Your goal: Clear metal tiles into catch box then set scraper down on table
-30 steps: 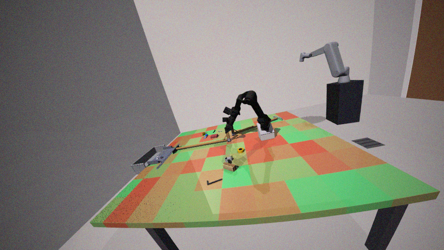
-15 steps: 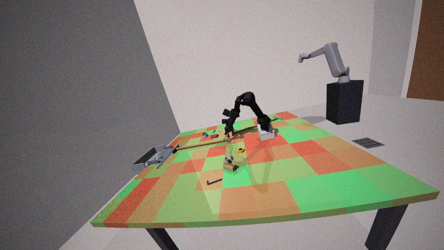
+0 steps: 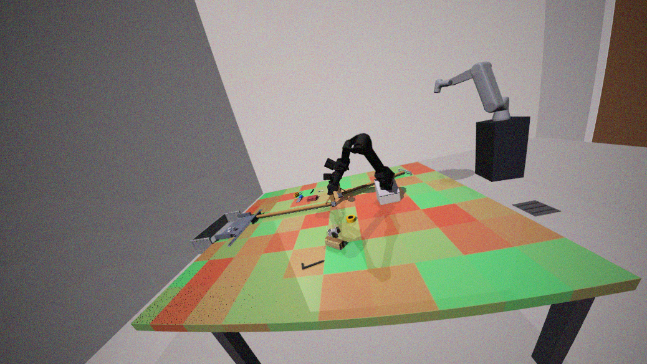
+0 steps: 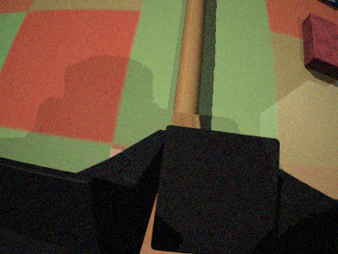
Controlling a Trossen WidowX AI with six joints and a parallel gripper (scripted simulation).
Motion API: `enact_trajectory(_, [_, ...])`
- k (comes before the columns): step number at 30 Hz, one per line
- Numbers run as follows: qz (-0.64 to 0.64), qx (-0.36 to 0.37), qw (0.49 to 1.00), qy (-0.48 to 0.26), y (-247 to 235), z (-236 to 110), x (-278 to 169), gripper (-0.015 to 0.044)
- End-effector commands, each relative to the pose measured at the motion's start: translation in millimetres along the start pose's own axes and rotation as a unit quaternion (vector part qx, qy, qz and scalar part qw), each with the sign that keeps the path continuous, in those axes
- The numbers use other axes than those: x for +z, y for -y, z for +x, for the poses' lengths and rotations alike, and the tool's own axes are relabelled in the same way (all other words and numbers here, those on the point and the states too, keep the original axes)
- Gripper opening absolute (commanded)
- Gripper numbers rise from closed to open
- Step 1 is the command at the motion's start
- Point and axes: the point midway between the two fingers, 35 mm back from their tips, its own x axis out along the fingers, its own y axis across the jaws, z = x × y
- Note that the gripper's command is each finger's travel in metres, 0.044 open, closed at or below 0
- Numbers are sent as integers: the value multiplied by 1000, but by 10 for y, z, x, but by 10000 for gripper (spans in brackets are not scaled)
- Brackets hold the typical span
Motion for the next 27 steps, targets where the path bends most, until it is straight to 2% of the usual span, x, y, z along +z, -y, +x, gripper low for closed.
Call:
enact_trajectory(1, [-1,0,1000,0,0,-1,1,52])
enact_trajectory(3, [-1,0,1000,0,0,-2,1,0])
enact_trajectory(27, [-1,-2,1000,-2,-220,-22,26,0])
